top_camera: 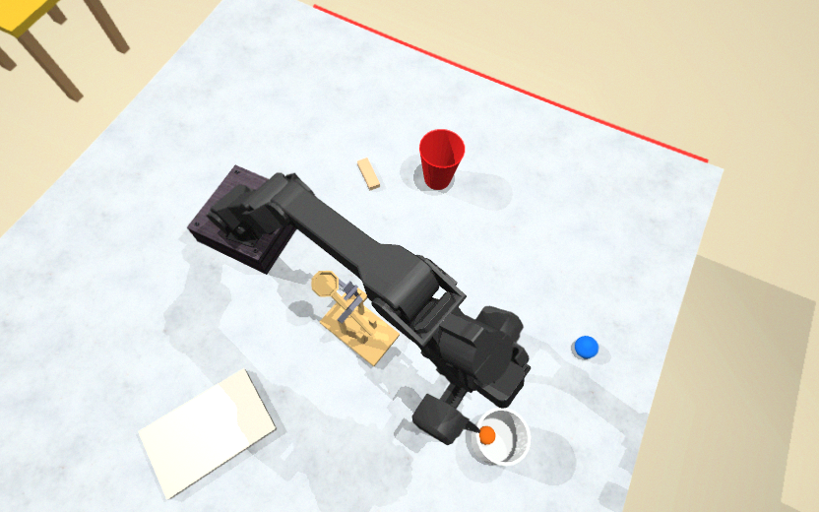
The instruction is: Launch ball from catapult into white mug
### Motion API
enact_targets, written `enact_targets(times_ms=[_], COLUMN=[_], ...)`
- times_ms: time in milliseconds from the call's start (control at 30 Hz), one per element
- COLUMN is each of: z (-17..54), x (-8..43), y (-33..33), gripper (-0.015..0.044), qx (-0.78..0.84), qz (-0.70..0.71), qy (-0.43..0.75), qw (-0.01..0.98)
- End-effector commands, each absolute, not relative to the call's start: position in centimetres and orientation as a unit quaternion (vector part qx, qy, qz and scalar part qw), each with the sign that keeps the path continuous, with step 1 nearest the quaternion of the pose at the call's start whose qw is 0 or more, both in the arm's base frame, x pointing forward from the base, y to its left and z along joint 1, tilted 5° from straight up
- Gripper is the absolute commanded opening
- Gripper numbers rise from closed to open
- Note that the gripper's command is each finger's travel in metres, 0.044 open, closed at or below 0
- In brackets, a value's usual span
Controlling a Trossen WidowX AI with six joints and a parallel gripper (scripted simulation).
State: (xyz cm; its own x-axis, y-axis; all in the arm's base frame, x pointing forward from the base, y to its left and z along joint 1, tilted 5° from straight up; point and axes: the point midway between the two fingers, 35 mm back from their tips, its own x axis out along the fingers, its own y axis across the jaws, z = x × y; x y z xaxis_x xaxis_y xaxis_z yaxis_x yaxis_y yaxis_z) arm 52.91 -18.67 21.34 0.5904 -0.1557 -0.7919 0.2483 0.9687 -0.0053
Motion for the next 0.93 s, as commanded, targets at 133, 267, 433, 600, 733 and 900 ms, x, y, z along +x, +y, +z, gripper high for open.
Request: enact_targets(times_ms=[133, 267, 433, 600, 733, 900], z=[21.52, 21.52, 21.32, 21.32, 21.32, 21.32], x=[53.28, 53.28, 53.18, 53.18, 53.18, 53.18], y=[-17.95, -17.95, -17.94, -17.94, -17.94, -17.94], gripper=[0.044, 0.044, 0.044, 0.044, 0.044, 0.044], qx=[0.056, 0.056, 0.055, 0.055, 0.055, 0.055], qz=[-0.111, -0.111, -0.11, -0.11, -0.11, -0.11], qy=[0.434, 0.434, 0.438, 0.438, 0.438, 0.438], qw=[0.892, 0.892, 0.891, 0.891, 0.891, 0.891])
